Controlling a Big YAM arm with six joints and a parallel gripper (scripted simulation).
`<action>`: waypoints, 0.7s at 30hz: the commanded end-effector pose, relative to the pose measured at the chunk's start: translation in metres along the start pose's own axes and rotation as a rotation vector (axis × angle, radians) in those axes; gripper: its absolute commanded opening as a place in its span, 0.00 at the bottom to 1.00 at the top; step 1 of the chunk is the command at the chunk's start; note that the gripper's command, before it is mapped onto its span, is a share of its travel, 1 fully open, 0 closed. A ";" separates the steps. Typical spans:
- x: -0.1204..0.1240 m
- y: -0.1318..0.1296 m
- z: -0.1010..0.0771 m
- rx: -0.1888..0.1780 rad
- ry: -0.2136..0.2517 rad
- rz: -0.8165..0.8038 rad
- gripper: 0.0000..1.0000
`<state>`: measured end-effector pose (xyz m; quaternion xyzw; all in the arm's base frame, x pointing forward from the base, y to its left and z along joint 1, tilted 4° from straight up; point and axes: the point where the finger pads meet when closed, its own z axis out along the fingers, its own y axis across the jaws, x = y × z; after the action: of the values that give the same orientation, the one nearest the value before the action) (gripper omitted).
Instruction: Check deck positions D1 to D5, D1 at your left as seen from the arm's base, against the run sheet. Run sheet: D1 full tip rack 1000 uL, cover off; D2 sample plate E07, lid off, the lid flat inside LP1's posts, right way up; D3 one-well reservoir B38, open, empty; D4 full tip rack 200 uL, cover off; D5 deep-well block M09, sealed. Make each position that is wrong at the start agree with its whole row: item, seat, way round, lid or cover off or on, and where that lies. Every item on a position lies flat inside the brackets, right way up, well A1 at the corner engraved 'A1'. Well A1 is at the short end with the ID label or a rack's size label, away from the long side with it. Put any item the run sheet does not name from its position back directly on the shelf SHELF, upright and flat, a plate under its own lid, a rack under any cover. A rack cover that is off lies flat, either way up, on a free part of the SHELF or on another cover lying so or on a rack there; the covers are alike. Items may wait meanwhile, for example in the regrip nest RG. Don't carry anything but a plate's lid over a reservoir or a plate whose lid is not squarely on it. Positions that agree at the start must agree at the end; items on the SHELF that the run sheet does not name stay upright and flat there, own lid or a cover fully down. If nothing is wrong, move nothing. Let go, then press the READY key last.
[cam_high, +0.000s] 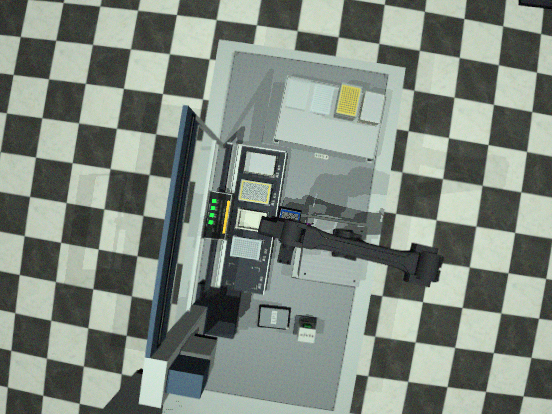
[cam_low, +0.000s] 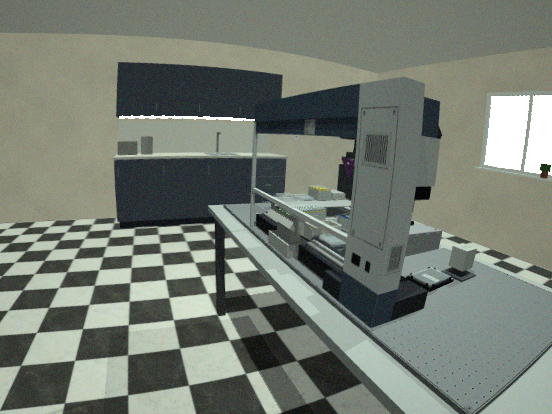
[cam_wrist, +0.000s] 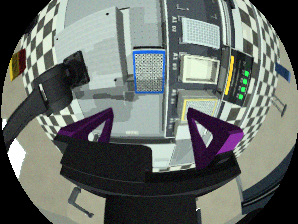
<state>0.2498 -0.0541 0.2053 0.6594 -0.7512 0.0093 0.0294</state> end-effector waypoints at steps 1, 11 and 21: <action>-0.002 -0.013 -0.028 0.052 -0.002 0.001 1.00; -0.002 -0.011 -0.046 0.056 -0.002 0.002 1.00; -0.003 -0.001 -0.046 0.036 -0.003 0.021 1.00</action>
<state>0.2502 -0.0524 0.2332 0.6582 -0.7522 0.0080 0.0304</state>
